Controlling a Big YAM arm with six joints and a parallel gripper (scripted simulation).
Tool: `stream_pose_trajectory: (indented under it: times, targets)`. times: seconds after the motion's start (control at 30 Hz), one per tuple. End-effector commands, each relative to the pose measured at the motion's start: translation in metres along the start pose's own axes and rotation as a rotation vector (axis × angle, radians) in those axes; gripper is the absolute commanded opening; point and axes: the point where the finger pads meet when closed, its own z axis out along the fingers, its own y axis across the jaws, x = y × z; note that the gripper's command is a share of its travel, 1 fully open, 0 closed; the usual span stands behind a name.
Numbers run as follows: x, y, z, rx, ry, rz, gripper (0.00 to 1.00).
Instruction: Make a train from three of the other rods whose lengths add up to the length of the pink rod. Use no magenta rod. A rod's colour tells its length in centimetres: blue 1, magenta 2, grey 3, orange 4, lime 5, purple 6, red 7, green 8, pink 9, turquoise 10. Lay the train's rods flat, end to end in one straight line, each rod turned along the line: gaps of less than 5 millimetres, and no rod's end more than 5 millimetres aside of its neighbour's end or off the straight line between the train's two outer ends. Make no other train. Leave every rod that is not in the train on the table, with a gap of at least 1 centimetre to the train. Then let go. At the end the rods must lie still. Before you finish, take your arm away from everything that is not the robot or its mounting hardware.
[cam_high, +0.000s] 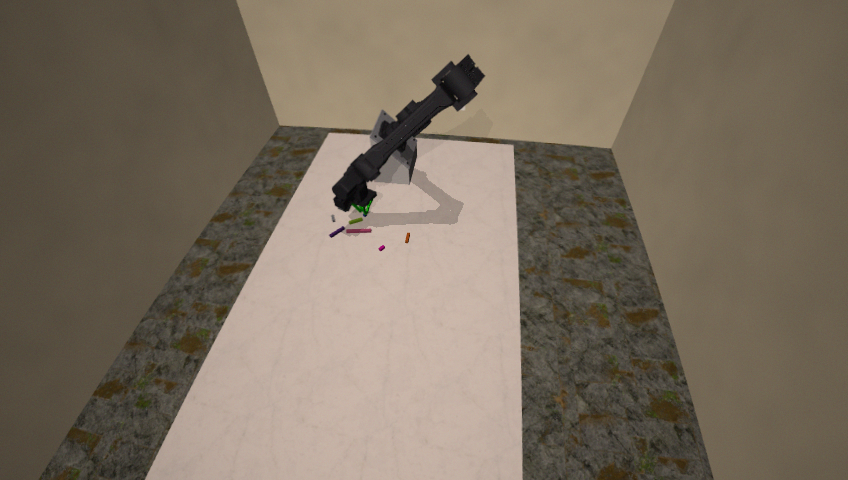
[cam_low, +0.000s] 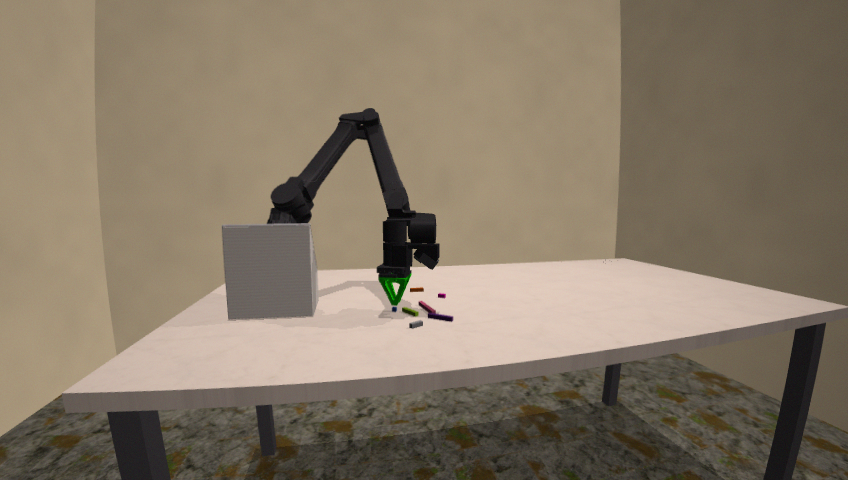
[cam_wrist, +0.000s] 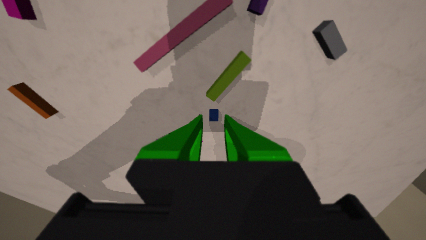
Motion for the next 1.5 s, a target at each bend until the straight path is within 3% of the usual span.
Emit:
stream_pose_trajectory:
  times: [0.0,1.47]
  targets:
    - [0.002,0.0034,-0.0018,-0.005,-0.01,-0.005,0.23]
    - [0.0078,0.0032,-0.0014,-0.004,-0.005,-0.003,0.23]
